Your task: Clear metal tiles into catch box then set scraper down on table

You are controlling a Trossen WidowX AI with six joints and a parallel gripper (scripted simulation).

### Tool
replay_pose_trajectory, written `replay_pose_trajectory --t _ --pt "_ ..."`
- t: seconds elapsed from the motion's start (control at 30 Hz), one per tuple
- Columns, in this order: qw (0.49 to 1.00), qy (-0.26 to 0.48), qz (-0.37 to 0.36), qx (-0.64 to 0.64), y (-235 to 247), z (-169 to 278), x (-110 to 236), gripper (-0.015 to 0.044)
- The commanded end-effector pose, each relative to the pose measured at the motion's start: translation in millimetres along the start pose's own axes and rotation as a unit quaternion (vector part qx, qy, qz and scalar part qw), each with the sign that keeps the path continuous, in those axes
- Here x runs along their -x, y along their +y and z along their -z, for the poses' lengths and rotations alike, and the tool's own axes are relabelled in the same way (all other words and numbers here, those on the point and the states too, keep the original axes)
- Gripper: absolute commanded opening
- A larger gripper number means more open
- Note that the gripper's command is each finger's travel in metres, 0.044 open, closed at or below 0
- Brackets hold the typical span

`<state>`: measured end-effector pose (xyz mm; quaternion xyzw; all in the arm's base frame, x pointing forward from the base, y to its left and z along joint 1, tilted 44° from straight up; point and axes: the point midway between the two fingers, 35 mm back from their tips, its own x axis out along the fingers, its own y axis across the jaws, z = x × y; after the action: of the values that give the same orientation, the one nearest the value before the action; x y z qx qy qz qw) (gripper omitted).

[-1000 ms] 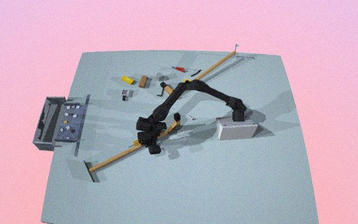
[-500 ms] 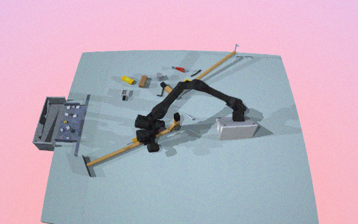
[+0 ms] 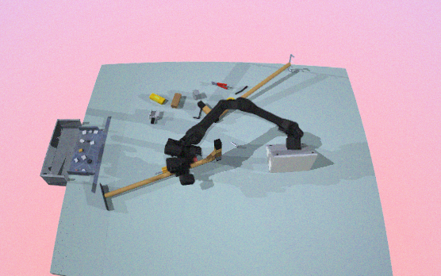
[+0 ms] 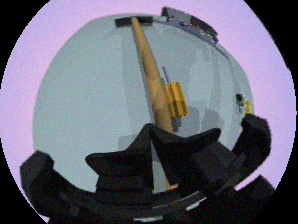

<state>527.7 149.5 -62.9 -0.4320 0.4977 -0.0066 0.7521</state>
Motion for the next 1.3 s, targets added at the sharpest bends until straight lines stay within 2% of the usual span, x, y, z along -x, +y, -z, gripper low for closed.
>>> replay_pose_trajectory --t 0.0,0.9,1.27 --pt "1.000 -0.001 0.003 -0.004 -11.0 -1.8 -1.6 0.0000" --pt "1.000 -0.001 0.005 -0.003 -34.9 -4.5 -3.4 0.0000" --pt "1.000 0.000 0.000 0.000 -25.7 -20.0 27.1 0.0000"
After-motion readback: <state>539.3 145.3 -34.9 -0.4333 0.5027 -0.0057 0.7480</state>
